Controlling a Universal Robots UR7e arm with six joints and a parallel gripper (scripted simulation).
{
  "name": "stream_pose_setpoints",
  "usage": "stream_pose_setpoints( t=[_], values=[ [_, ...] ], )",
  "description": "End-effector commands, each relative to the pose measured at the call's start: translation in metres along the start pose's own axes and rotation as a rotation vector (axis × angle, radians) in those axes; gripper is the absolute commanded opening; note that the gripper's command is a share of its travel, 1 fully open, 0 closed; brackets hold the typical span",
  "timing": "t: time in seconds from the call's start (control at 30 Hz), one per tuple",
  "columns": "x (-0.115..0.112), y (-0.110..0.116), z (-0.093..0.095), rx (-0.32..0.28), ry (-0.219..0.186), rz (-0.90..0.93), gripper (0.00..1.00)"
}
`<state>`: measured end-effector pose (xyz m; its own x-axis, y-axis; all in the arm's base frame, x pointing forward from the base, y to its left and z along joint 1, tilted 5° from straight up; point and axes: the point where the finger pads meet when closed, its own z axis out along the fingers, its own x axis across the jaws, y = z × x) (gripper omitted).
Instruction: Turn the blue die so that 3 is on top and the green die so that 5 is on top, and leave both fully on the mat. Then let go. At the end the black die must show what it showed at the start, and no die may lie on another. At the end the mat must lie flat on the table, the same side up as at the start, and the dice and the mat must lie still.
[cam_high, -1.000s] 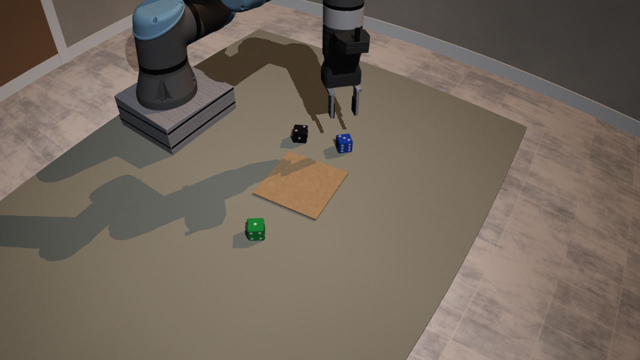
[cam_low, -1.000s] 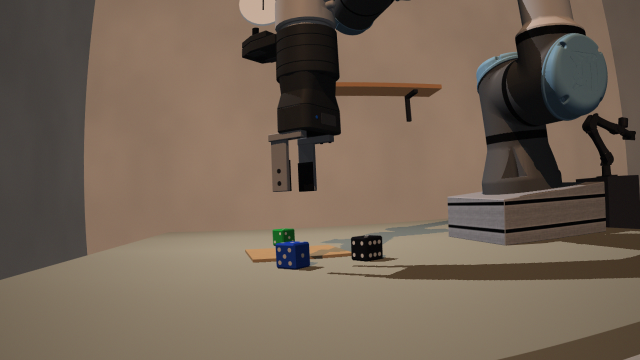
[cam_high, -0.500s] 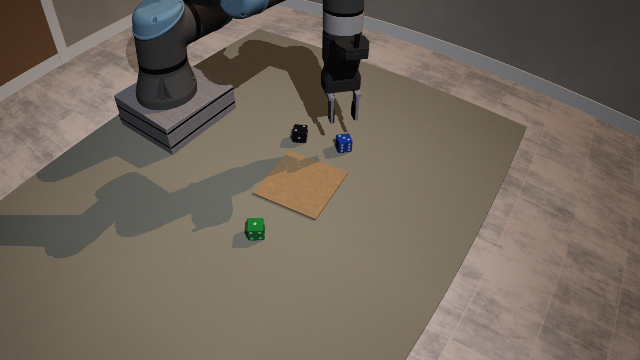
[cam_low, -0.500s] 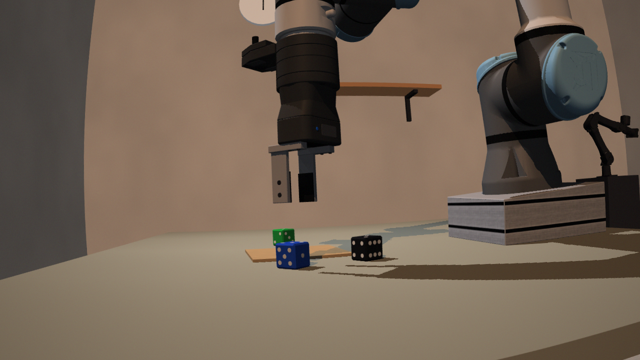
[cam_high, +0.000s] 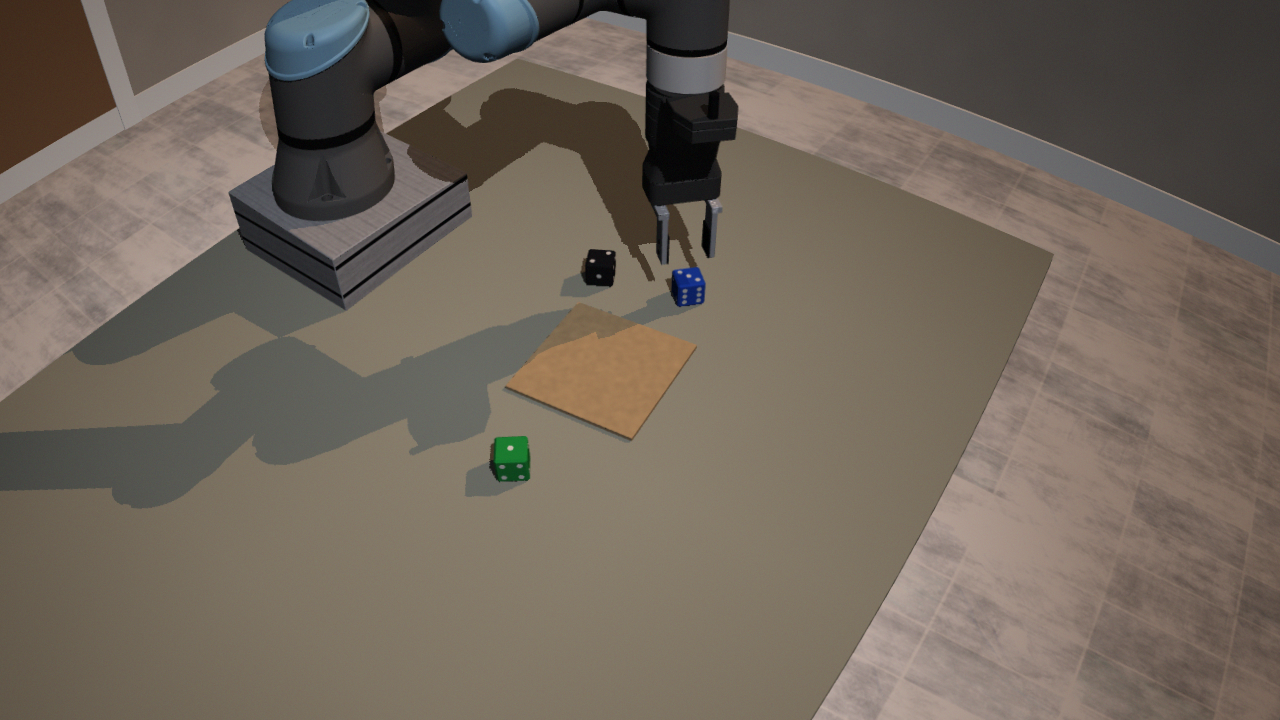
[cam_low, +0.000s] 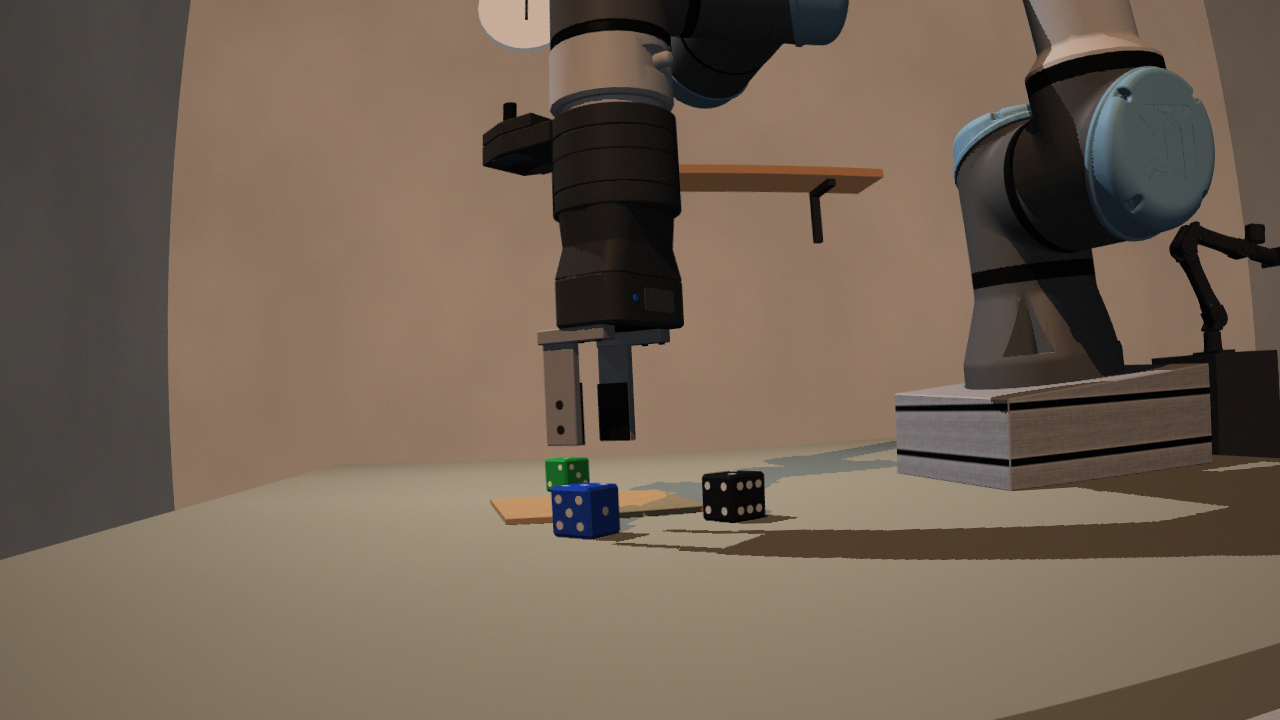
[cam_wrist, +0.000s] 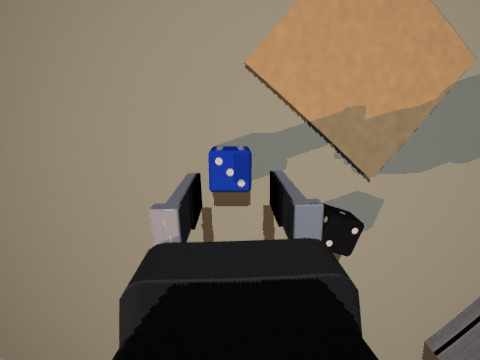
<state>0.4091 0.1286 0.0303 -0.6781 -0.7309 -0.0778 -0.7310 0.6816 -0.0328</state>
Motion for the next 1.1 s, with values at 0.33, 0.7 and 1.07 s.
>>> stream_pose_setpoints(
  t=[0.33, 0.7, 1.07],
  values=[
    [-0.001, -0.001, 0.014, 0.002, -0.002, 0.000, 0.87],
    [-0.001, -0.001, 0.017, 0.002, -0.002, 0.000, 0.87],
    [-0.001, -0.001, 0.017, 0.002, -0.002, 0.000, 0.87]
  ],
)
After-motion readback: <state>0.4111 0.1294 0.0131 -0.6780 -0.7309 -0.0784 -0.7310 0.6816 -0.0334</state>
